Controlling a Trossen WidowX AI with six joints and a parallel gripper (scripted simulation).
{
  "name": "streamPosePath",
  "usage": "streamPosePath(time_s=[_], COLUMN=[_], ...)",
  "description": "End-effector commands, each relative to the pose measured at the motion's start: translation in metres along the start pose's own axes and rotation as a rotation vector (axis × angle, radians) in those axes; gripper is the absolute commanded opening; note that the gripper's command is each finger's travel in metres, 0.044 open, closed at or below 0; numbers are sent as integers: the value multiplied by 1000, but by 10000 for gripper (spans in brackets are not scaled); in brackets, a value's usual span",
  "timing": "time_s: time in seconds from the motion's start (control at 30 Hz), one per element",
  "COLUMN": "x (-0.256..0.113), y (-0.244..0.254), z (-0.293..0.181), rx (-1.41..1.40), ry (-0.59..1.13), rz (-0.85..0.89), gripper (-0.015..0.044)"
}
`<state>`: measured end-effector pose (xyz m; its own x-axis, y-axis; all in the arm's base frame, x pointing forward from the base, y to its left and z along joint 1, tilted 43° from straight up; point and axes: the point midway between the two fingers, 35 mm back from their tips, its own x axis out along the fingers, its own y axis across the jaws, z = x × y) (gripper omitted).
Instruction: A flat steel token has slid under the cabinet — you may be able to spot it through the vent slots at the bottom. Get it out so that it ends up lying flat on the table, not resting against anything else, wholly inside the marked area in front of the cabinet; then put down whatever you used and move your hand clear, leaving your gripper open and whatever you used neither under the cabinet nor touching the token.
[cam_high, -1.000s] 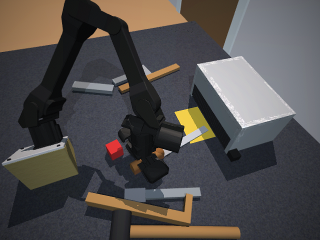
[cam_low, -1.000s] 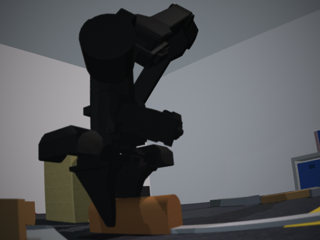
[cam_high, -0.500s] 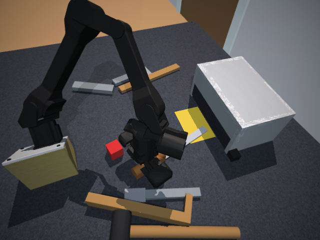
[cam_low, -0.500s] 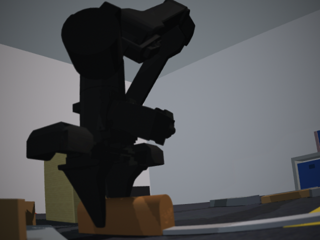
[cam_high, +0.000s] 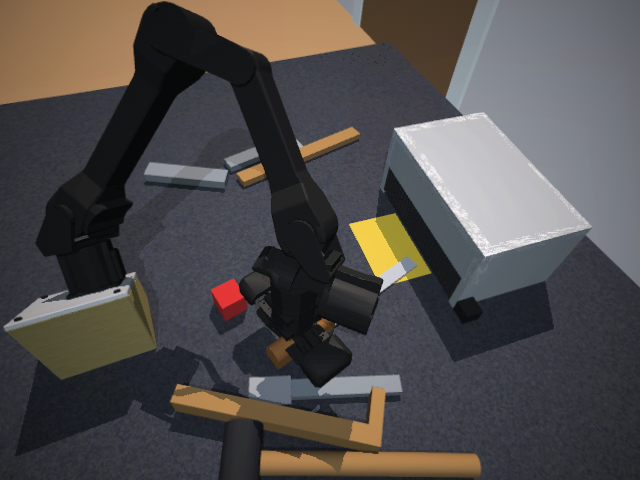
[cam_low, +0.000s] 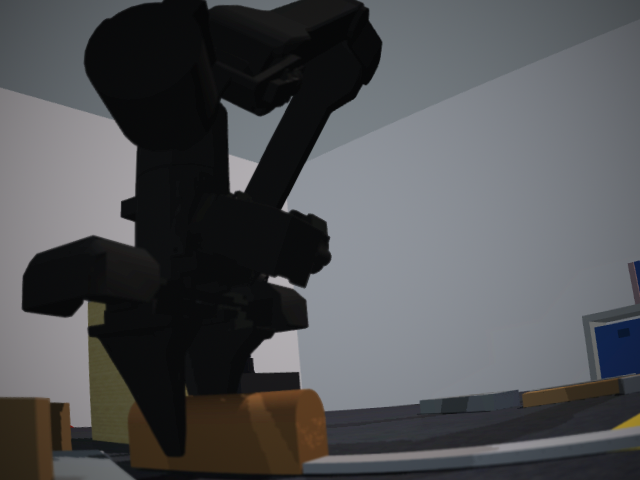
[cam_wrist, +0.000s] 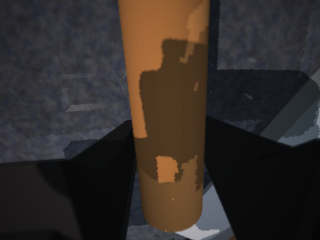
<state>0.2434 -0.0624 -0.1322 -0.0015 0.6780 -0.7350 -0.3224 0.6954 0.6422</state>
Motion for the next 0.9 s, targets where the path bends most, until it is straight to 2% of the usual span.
streamPosePath(time_s=[0.0,0.03,0.3,0.43,0.53,0.87], x=[-2,-2,0,0,0,0], y=[-6,-6,-2,-2,-2,-2], z=[-1,-1,-1,-1,-1,0], rx=[-2,-2,-2,-2,-2,-6], ry=[1,1,0,0,1,1], rz=[-7,-7,0,0,-7,-7], gripper=[0,0,200,200,270,270])
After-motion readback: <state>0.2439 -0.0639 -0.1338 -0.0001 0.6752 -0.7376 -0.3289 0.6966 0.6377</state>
